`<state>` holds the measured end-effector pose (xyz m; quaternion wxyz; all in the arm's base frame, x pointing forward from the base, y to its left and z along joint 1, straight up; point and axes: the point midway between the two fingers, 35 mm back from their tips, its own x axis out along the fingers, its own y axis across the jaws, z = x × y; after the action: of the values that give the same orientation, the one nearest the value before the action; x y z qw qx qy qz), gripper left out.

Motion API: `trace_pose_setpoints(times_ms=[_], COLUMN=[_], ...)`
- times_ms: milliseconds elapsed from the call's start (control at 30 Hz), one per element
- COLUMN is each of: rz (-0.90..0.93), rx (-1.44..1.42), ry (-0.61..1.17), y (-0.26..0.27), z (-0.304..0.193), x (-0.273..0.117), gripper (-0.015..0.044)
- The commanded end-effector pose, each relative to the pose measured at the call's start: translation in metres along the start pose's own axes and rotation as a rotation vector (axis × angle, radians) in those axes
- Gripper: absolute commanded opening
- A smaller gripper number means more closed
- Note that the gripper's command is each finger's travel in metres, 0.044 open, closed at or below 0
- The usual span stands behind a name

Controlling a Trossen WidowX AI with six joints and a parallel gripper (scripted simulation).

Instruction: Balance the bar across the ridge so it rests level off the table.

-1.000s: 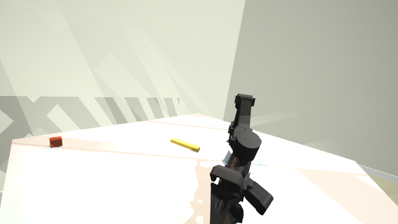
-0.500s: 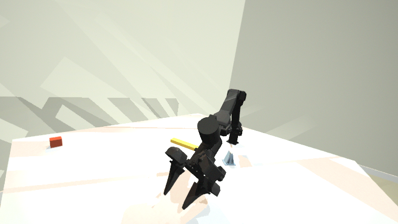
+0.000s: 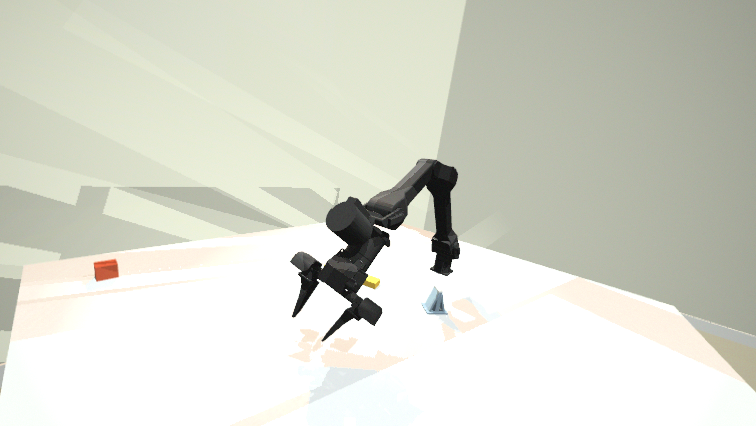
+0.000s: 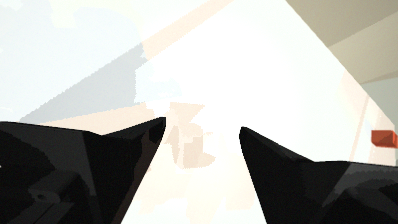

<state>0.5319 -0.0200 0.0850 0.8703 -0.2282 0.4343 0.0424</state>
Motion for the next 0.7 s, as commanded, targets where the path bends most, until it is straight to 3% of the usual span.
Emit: trace_pose_setpoints(times_ms=[0, 667], rz=[0.009, -0.040], rx=[0.134, 0.932], ry=[0.053, 0.396], y=[-0.016, -0.083], z=[-0.018, -0.132], x=[-0.008, -0.065], gripper=[0.0315, 0.0315])
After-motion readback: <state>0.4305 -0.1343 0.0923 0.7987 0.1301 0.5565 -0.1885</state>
